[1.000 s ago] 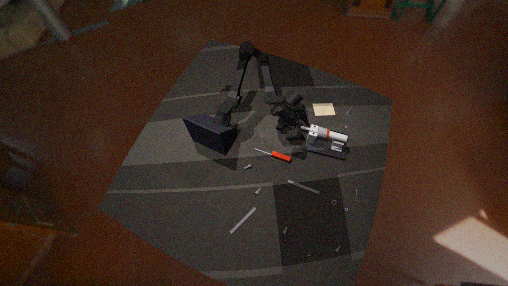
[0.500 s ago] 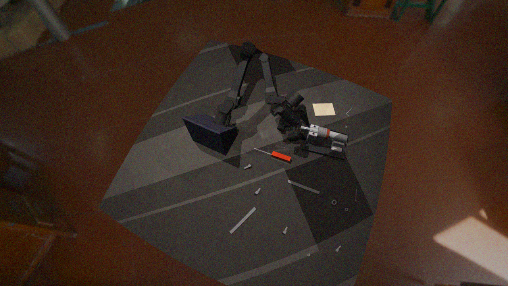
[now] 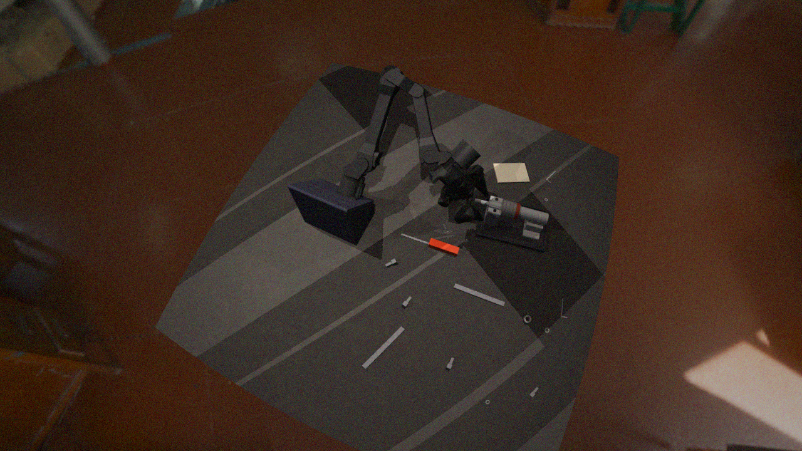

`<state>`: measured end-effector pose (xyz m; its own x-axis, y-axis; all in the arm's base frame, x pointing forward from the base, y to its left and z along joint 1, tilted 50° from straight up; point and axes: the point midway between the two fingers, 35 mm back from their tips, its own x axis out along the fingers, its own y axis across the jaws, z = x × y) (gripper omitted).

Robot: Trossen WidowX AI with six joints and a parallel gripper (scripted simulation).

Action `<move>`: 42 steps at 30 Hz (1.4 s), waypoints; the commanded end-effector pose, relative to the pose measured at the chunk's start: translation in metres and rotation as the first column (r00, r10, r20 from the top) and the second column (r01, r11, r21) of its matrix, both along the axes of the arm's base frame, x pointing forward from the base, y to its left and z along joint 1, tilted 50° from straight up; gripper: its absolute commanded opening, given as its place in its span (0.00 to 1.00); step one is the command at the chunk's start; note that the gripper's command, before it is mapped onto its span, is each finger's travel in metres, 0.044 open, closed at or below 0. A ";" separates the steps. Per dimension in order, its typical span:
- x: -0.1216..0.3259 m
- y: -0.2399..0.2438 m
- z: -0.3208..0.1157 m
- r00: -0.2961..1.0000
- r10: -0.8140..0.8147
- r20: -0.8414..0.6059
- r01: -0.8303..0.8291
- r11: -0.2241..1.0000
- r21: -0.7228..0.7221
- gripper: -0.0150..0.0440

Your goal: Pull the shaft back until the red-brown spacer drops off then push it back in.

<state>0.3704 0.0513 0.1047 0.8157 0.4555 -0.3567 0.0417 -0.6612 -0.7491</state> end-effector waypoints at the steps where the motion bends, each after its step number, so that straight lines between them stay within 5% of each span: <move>1: 0.002 -0.001 0.002 1.000 -0.002 0.001 0.002 1.000 0.002 1.00; 3: 0.002 -0.001 0.002 1.000 -0.002 0.001 0.002 1.000 0.002 1.00; 18: 0.001 -0.001 0.000 1.000 -0.001 0.000 0.001 1.000 0.000 0.33; 24: 0.000 -0.001 0.000 1.000 -0.002 0.000 0.002 1.000 0.000 0.25; 42: -0.011 0.001 -0.001 1.000 -0.002 0.001 0.002 1.000 0.002 0.25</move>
<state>0.3630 0.0519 0.1046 0.8171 0.4553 -0.3536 0.0445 -0.6613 -0.7488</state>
